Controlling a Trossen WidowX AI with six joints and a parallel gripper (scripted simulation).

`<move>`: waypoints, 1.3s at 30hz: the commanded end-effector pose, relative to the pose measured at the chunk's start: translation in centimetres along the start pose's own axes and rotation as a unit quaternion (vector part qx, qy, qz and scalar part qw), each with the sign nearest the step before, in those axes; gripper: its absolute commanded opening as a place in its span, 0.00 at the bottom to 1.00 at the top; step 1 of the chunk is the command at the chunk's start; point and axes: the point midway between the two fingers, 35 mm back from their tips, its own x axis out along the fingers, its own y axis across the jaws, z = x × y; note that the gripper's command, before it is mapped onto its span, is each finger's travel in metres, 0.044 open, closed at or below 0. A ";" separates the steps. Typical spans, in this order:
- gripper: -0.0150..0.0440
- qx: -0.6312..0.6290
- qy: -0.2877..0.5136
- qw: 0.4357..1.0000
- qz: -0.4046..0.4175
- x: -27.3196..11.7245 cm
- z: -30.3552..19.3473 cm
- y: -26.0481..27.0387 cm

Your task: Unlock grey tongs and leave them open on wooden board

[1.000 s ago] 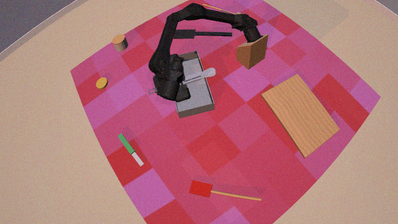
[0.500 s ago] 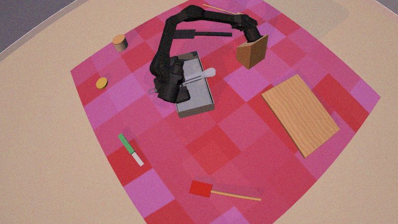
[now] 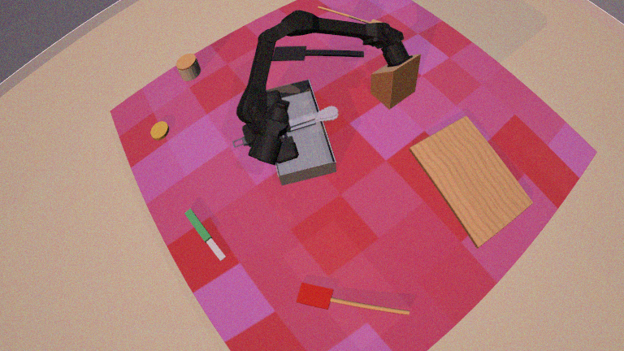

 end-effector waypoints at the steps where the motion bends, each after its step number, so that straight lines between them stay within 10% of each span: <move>1: 0.69 -0.004 -0.002 1.000 -0.007 0.7 -0.1 0.1; 22: 0.31 -0.001 0.001 1.000 -0.008 1.0 -0.1 0.0; 29: 0.00 0.004 -0.002 1.000 -0.004 0.2 0.0 -0.4; 39: 0.00 0.036 -0.026 0.999 0.027 -5.7 -0.3 -3.9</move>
